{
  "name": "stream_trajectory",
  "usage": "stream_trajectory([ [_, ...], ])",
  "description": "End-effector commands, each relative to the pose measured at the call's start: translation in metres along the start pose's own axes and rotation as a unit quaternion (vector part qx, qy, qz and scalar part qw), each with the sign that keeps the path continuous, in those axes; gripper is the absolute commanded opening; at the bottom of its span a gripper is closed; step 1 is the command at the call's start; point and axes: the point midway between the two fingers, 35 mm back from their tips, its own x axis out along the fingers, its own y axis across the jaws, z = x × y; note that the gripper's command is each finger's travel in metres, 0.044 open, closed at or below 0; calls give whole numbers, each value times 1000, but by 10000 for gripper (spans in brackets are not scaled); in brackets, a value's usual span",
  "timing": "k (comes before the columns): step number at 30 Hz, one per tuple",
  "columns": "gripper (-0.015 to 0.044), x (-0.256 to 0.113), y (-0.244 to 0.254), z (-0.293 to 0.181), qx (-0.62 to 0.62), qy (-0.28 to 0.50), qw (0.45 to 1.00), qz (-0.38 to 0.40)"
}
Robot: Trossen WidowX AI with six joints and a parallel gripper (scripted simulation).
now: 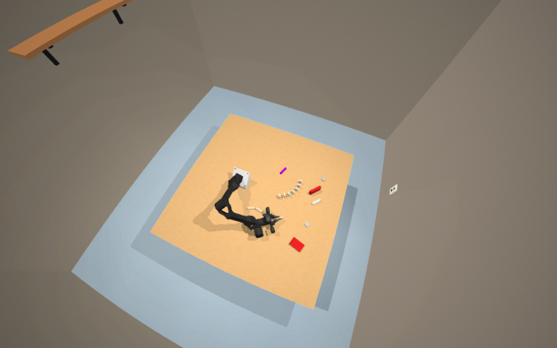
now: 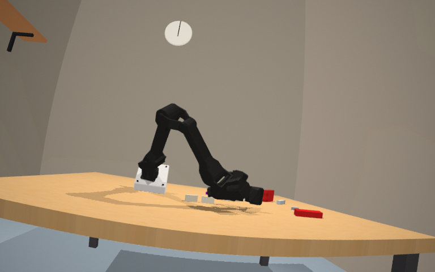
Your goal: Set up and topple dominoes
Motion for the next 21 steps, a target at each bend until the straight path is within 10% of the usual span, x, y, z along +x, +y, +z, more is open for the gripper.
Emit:
stream_trajectory([
  [1,28,1,-2,-9,-6,-4,1000,-2],
  [11,28,1,-2,-9,-6,-4,1000,-2],
  [21,290,1,-2,-9,-6,-4,1000,-2],
])
